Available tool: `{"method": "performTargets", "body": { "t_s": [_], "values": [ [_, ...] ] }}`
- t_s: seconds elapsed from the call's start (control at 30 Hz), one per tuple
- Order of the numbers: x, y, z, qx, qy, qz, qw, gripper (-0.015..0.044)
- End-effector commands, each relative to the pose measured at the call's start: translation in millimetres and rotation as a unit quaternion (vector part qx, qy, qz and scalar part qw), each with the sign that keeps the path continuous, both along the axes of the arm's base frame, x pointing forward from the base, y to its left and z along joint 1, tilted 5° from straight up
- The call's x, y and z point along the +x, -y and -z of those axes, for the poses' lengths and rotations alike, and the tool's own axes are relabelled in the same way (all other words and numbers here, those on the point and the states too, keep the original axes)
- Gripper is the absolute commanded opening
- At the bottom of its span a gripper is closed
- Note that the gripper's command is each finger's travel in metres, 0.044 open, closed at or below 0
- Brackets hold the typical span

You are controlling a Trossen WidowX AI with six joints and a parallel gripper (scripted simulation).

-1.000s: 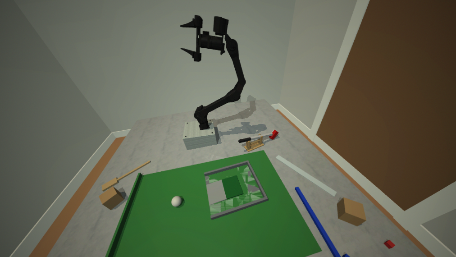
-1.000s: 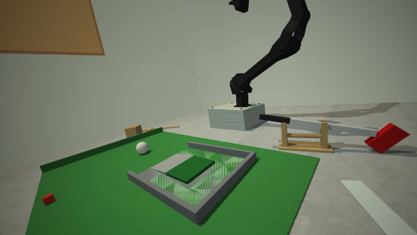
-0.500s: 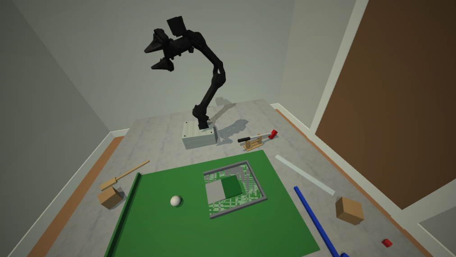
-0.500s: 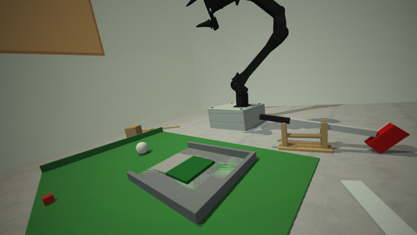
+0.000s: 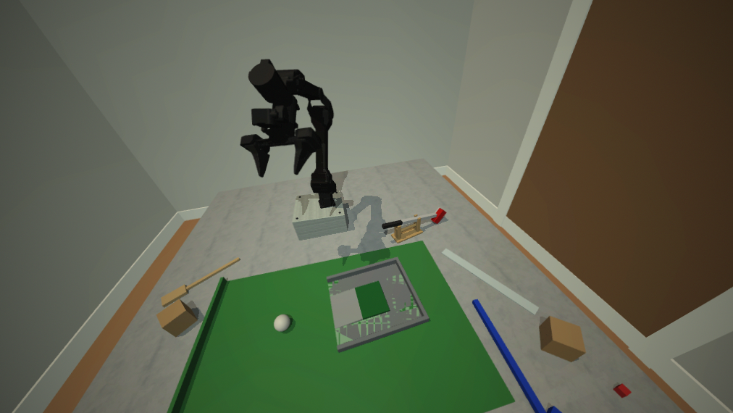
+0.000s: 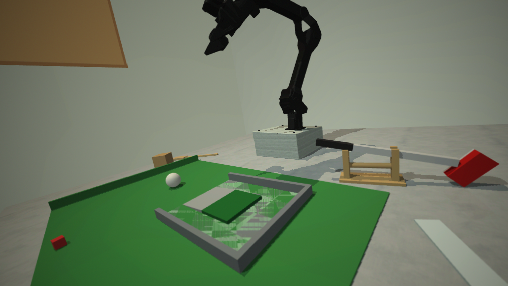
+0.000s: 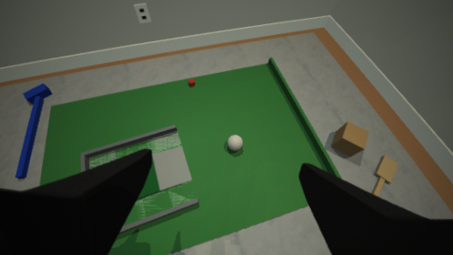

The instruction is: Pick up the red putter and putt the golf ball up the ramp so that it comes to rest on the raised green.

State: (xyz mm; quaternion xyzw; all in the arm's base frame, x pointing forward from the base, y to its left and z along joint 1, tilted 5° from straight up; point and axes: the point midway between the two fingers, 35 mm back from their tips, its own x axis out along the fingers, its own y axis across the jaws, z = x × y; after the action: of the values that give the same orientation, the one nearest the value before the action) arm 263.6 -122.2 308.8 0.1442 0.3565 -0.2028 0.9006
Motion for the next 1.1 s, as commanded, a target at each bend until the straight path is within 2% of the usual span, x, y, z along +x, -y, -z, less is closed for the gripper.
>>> {"method": "performTargets", "body": {
  "t_s": [0.0, 0.13, 0.3, 0.43, 0.63, 0.73, 1.07],
  "values": [
    [34, -51, 42, -0.036, -0.076, -0.178, 0.98, 0.044],
    [52, -107, 82, -0.077, -0.135, -0.344, 0.926, 0.044],
    [50, -180, 131, -0.128, -0.188, -0.536, 0.813, 0.044],
    [36, -236, 169, -0.167, -0.215, -0.673, 0.687, 0.044],
    [-11, -306, 223, -0.211, -0.231, -0.83, 0.462, 0.044],
    [-22, -308, 231, -0.215, -0.232, -0.846, 0.429, 0.044],
    [-22, -309, 237, -0.215, -0.232, -0.846, 0.429, 0.044]
  ]
}}
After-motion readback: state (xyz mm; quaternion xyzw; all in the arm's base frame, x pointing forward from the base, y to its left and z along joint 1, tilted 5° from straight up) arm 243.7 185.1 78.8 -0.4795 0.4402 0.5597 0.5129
